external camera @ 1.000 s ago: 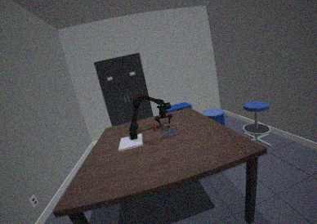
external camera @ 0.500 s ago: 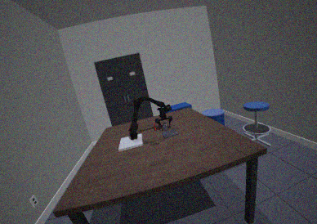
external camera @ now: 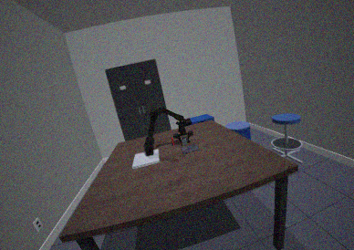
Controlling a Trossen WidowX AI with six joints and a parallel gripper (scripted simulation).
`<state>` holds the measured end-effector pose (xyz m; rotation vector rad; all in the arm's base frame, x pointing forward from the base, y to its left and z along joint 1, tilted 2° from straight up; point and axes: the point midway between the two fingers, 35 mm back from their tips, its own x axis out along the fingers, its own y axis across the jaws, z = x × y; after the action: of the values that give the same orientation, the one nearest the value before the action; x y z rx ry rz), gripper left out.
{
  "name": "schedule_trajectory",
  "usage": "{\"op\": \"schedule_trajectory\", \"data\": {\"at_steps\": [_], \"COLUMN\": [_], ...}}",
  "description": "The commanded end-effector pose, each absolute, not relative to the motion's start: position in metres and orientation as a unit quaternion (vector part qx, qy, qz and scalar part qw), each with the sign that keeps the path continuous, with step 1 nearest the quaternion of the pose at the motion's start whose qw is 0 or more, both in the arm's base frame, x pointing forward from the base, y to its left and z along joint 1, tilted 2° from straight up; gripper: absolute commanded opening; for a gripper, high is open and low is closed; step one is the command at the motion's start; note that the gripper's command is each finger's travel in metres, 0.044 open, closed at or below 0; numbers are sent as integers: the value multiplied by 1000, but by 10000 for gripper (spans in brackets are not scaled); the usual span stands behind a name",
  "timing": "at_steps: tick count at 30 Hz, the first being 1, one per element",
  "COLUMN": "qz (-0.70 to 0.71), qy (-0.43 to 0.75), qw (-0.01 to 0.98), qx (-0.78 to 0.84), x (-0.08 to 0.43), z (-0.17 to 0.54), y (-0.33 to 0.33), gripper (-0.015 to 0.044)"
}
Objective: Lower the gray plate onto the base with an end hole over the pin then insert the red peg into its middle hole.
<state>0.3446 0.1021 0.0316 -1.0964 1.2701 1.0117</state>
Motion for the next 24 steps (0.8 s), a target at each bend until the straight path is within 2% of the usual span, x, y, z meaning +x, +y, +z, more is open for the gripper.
{"op": "schedule_trajectory", "data": {"at_steps": [1, 2, 9, 14, 24], "qz": [431, 431, 431, 423, 418], "qy": [536, 536, 536, 534, 533], "qw": [556, 556, 556, 570, 578], "qx": [-466, -466, -466, -459, -455], "x": [345, 345, 345, 349, 355], "z": [31, 31, 31, 34, 58], "y": [102, 102, 102, 104, 105], "gripper": [204, 177, 131, 0, 0]}}
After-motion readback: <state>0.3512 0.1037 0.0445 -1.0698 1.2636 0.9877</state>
